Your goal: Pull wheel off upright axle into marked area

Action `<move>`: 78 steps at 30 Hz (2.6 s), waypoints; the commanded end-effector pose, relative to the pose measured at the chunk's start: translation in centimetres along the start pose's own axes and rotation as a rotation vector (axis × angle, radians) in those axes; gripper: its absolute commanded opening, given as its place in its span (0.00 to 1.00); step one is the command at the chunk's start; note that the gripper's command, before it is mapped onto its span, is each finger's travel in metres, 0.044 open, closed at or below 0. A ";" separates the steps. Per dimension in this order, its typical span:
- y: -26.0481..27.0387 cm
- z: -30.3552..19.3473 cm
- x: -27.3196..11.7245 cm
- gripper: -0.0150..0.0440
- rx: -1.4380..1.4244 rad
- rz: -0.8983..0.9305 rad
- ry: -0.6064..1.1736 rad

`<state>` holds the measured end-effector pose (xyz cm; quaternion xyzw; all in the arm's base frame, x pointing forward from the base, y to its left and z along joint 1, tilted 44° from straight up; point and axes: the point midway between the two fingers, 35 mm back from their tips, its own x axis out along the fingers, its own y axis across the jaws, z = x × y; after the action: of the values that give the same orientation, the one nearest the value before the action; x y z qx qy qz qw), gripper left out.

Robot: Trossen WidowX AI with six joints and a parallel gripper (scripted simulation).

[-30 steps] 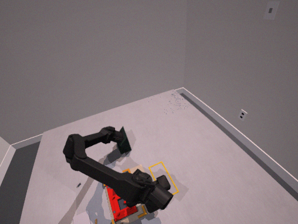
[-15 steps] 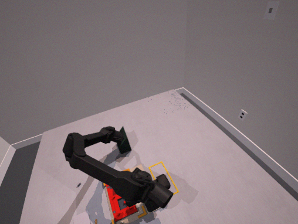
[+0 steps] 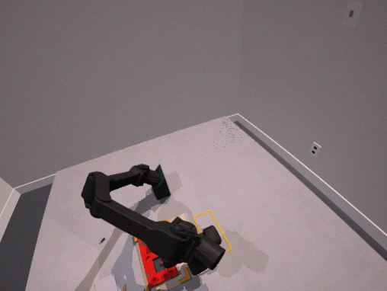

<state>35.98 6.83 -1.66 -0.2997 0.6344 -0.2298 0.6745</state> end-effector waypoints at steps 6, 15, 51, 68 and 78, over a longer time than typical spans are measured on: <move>0.2 0.1 -0.7 0.25 0.002 0.005 -0.007; 0.2 0.1 -0.9 0.25 0.001 0.005 -0.007; 1.6 -0.8 -4.4 0.25 -0.007 0.003 -0.008; 10.0 -6.3 -5.2 0.25 -0.002 0.010 -0.007; 10.1 -6.2 -3.2 0.25 -0.002 0.010 -0.008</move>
<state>28.84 16.23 -5.89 -0.2946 0.6319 -0.2234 0.6812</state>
